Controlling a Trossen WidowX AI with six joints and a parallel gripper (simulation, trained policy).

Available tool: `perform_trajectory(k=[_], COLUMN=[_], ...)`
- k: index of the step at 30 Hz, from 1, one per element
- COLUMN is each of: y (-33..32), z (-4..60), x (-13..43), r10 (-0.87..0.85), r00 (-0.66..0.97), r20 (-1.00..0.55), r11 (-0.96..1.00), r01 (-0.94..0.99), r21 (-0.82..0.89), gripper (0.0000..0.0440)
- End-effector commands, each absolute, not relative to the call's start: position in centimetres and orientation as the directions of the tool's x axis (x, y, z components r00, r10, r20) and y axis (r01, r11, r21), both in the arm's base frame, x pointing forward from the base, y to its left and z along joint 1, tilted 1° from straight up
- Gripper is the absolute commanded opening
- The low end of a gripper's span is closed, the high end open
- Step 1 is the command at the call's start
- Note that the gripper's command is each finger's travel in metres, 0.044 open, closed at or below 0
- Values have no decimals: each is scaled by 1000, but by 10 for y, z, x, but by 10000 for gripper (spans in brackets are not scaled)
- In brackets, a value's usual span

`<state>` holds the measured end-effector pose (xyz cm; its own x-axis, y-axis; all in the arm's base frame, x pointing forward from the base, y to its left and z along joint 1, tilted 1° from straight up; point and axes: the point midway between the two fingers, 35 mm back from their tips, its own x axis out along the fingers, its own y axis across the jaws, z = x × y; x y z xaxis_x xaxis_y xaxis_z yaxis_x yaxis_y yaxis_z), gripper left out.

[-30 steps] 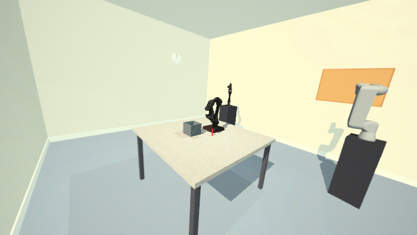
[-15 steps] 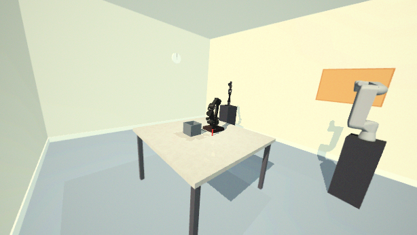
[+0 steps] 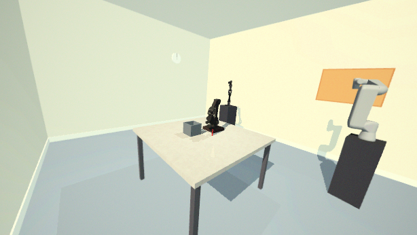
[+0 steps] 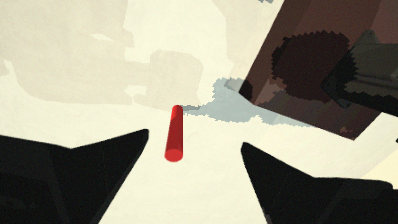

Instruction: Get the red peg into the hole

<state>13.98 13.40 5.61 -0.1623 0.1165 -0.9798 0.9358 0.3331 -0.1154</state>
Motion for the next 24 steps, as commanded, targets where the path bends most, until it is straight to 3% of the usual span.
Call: perform_trajectory(k=[1,4,18,24], y=[132,134,145,155], z=[46,39,25,38], x=[141,143,157,164], r10=[102,101,111,169], r00=[-153,-144,-119,-87], r20=[-983,-984,-987,-982], r11=[317,316,363,353], r01=[942,943,929,935], r21=[-114,-105,-71,-22], gripper=[423,369,11,0])
